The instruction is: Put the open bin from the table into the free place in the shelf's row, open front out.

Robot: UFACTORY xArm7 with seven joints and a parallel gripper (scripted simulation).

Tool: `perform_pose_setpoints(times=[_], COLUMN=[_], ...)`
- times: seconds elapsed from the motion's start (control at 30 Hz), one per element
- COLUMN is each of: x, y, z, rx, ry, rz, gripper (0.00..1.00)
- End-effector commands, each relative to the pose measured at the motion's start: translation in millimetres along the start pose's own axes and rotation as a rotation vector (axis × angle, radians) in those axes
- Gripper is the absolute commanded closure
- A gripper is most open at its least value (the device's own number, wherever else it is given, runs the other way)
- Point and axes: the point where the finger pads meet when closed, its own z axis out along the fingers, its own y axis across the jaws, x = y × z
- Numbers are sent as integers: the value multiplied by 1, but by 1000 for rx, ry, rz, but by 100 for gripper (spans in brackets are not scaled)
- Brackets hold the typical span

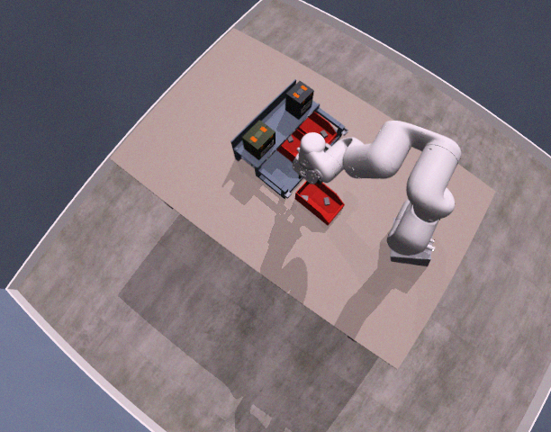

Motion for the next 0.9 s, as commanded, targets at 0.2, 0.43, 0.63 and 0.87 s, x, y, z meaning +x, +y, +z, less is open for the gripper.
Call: perform_pose_setpoints(times=[0.2, 0.43, 0.63, 0.87], x=[0, 0, 0, 0], y=[-2, -2, -2, -2], z=[9, 9, 17, 19], rx=[4, 4, 4, 4], ry=[0, 0, 0, 0], rz=[0, 0, 0, 0], gripper=[67, 67, 67, 67])
